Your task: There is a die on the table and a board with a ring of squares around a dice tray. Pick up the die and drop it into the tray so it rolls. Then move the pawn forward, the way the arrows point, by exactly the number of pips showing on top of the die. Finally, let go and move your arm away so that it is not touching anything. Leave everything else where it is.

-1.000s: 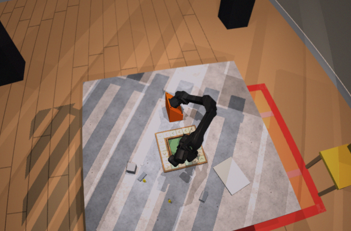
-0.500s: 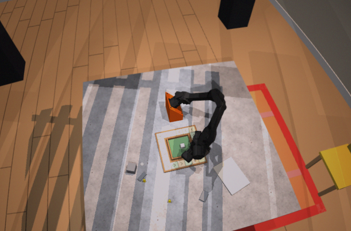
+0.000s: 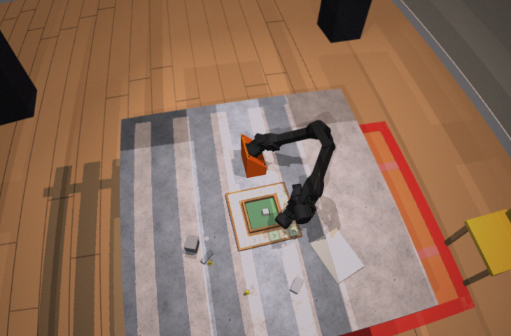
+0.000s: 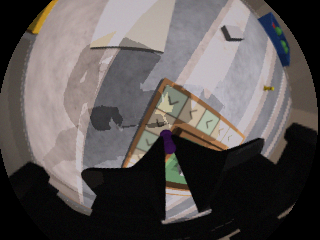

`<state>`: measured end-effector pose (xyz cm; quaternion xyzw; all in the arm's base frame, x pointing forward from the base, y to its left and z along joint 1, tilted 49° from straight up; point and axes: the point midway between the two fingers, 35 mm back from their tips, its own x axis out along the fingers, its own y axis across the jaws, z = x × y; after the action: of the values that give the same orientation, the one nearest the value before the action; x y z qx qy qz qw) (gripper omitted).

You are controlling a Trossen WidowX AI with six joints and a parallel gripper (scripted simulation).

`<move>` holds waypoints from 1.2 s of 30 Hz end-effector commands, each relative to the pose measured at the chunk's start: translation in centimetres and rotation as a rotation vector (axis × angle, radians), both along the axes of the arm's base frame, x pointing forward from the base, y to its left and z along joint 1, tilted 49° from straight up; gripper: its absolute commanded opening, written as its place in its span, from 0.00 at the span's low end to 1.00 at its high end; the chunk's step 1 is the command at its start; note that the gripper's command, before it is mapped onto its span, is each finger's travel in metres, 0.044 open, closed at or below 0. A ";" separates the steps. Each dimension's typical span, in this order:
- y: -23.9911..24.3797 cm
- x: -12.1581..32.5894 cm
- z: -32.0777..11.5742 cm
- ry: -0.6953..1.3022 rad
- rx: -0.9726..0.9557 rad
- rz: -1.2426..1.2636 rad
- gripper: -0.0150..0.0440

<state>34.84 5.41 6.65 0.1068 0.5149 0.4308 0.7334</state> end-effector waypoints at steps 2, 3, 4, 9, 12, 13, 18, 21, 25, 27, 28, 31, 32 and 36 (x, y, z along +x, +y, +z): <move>1.0 -0.1 -0.6 0.004 0.006 -0.006 0.25; 1.4 0.0 -0.9 0.004 0.006 -0.006 0.25; 1.8 0.0 -1.2 0.004 0.006 -0.006 0.25; 2.8 0.1 -2.1 0.004 0.007 -0.006 0.25; 2.8 0.1 -2.1 0.004 0.007 -0.006 0.25; 2.8 0.1 -2.1 0.004 0.007 -0.006 0.25; 3.3 0.2 -2.5 0.004 0.008 -0.006 0.25; 3.6 0.2 -2.8 0.004 0.008 -0.006 0.25; 4.0 0.3 -3.2 0.004 0.008 -0.006 0.25; 3.7 0.3 -2.8 -0.003 0.004 -0.002 0.34; 3.7 0.3 -2.8 -0.003 0.004 -0.002 0.39; 3.7 0.3 -2.8 -0.003 0.004 -0.002 0.52; 3.7 0.3 -2.8 -0.003 0.004 -0.002 0.57; 2.8 0.3 -2.1 -0.001 0.003 -0.003 0.74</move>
<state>35.06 9.02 3.88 0.1100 0.5147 0.4311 0.7329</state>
